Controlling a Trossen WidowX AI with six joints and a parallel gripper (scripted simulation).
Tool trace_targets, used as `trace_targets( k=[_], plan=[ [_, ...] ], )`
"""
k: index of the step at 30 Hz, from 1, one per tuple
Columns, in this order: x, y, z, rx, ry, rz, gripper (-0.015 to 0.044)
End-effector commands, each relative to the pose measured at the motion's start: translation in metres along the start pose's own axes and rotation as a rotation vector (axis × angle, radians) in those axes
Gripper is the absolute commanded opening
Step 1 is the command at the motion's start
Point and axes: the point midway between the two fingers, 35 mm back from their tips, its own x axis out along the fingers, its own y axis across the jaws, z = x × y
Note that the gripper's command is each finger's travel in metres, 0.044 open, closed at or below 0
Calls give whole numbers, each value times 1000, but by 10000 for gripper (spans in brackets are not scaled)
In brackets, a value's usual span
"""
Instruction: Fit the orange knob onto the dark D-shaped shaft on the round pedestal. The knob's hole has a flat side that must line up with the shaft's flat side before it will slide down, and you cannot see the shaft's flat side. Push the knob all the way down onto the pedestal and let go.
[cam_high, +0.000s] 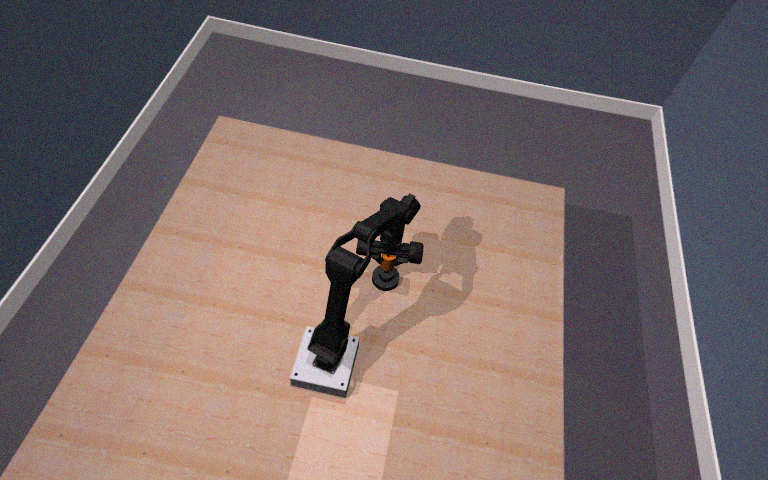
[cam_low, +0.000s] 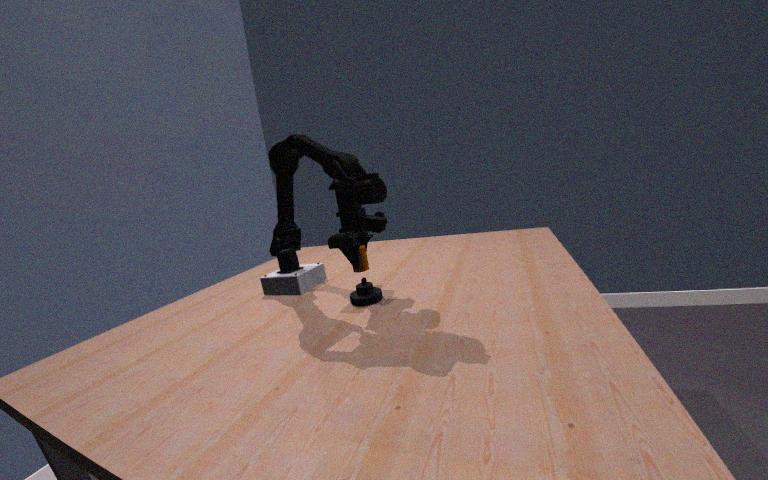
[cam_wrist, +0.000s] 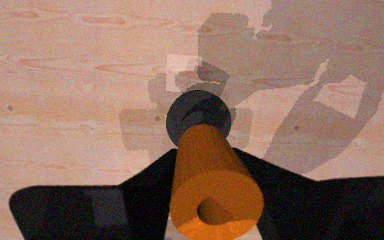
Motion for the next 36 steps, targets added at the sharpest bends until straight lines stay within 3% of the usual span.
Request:
trace_targets(
  k=[1, 6, 36],
  plan=[
    [8, -2, 1, -6, 1, -4, 0],
    [23, -2, 0, -6, 1, -4, 0],
    [23, -3, 1, -2, 1, -4, 0]
  ],
)
